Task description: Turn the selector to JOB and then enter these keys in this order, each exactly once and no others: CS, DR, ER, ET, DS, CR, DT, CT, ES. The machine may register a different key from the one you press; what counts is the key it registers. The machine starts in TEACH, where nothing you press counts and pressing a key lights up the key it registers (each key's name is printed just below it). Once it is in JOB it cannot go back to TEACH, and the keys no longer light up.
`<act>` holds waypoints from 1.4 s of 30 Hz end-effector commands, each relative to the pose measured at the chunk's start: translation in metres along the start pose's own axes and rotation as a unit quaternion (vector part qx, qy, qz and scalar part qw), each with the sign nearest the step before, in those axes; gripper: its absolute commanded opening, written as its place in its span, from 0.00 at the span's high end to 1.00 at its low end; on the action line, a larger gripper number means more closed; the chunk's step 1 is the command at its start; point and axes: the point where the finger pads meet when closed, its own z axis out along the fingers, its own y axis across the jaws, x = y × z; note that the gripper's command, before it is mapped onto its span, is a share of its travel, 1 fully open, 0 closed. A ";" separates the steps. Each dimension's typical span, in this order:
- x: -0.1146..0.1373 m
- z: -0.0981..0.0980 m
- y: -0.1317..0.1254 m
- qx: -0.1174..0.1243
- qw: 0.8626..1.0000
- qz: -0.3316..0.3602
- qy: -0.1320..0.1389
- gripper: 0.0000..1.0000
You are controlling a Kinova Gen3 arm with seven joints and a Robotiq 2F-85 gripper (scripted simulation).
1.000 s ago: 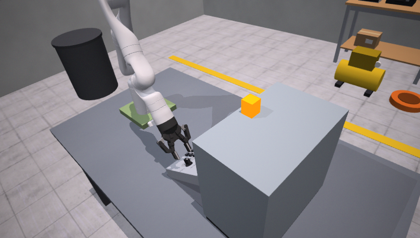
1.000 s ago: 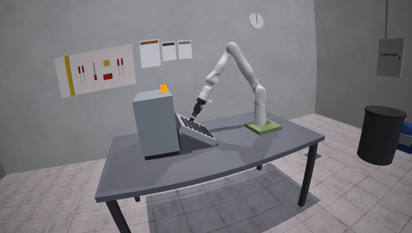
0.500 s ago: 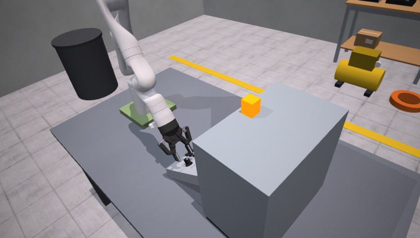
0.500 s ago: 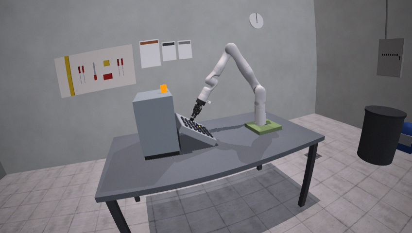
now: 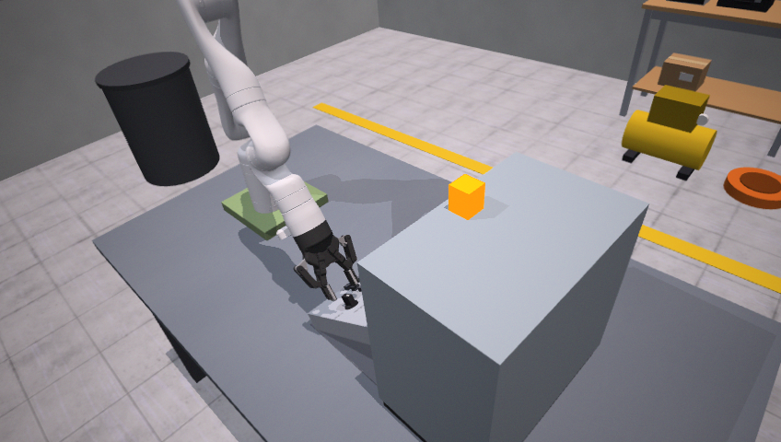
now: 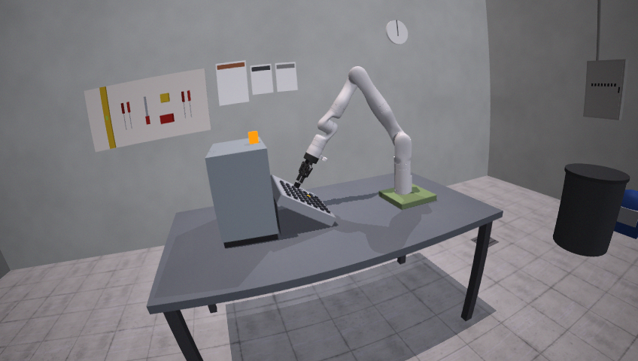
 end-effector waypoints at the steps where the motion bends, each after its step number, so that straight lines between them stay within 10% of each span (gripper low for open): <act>1: -0.001 -0.001 0.000 0.000 1.000 0.000 -0.001 0.40; 42: -0.001 0.005 0.000 0.000 1.000 0.000 -0.001 0.40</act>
